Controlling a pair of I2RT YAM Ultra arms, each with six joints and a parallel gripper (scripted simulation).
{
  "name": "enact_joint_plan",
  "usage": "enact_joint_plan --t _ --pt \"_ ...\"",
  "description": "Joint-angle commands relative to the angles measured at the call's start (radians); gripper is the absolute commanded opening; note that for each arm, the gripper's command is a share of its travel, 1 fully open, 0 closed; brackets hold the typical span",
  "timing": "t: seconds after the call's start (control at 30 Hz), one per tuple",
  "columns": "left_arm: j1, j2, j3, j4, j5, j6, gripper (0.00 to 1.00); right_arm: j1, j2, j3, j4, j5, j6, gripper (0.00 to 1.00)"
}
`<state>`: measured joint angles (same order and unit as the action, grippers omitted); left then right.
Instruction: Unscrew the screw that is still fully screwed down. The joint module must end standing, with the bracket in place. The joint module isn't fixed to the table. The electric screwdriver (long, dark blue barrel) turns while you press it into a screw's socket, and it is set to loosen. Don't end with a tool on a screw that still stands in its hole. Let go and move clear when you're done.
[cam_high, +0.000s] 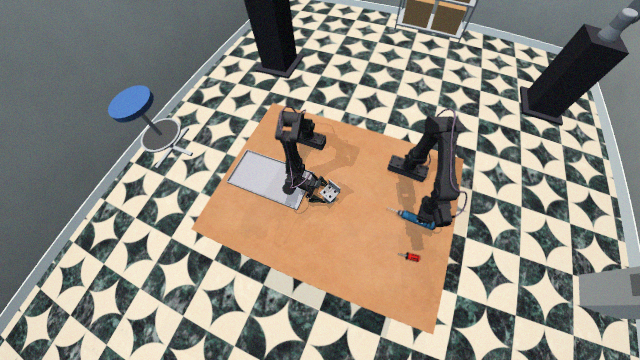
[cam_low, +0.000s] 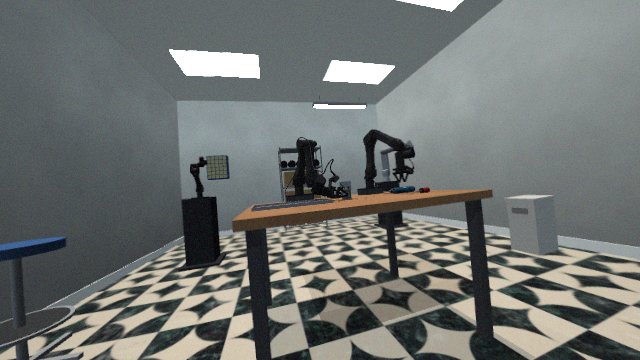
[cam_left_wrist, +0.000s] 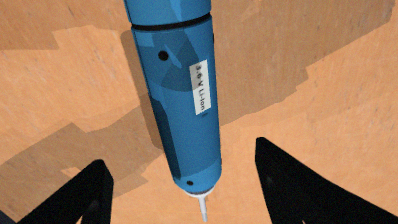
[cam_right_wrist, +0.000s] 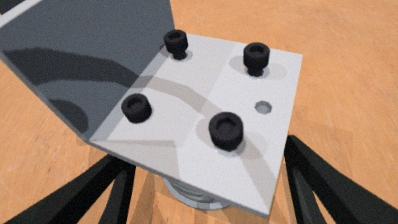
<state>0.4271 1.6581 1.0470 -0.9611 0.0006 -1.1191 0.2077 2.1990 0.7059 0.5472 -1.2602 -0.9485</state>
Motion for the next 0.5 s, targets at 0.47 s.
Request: enact_joint_plan --t 0.47 --pt "-0.014 -0.029 0.030 0.009 -0.015 0.009 0.65 0.038 0.043 -0.031 0.173 0.011 0.130 0.86"
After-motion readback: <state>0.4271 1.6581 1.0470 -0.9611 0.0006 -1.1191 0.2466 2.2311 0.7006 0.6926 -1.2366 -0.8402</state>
